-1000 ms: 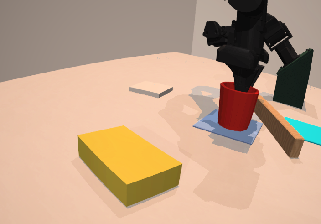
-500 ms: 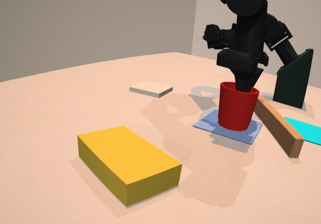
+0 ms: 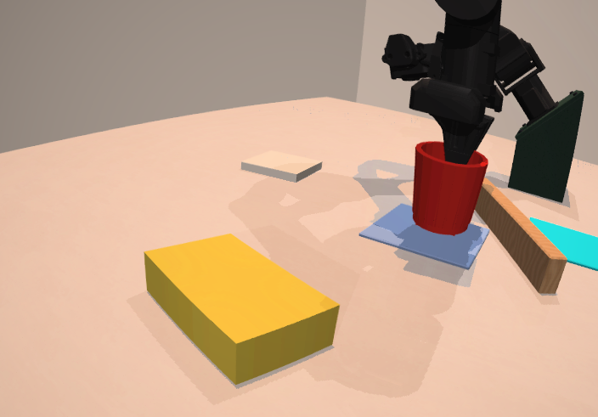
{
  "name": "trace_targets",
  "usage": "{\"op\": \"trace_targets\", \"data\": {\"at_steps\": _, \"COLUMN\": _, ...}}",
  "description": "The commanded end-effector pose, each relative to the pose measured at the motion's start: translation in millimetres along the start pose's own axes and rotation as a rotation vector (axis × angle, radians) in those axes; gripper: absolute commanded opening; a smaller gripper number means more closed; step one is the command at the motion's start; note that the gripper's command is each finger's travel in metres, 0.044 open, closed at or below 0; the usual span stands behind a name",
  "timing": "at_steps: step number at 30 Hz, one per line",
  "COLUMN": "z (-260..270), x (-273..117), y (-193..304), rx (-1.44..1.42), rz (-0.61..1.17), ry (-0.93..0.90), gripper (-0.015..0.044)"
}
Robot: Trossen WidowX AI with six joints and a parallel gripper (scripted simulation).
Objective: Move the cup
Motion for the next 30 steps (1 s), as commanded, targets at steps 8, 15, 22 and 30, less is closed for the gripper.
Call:
{"op": "trace_targets", "data": {"at_steps": 8, "z": 0.1, "x": -41.7, "y": 1.6, "rx": 0.006, "rz": 0.003, "ry": -0.006, "gripper": 0.0000}}
{"op": "trace_targets", "data": {"at_steps": 15, "z": -2.3, "x": -47.5, "y": 4.0, "rx": 0.005, "rz": 0.002, "ry": -0.006, "gripper": 0.0000}}
{"op": "trace_targets", "data": {"at_steps": 22, "z": -2.7, "x": -45.6, "y": 4.6, "rx": -0.005, "rz": -0.001, "ry": -0.007, "gripper": 0.0000}}
{"op": "trace_targets", "data": {"at_steps": 30, "z": -2.7, "x": -45.6, "y": 4.6, "rx": -0.005, "rz": -0.001, "ry": -0.007, "gripper": 0.0000}}
Point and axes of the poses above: the point midway between the two fingers, 35 mm back from their tips, its own x axis out along the fingers, its own z axis across the jaws, y = z × x, the point moved 7 cm from there along -x, back along the fingers, and after that the axes turned 9 degrees about x, right-handed, at the moved point
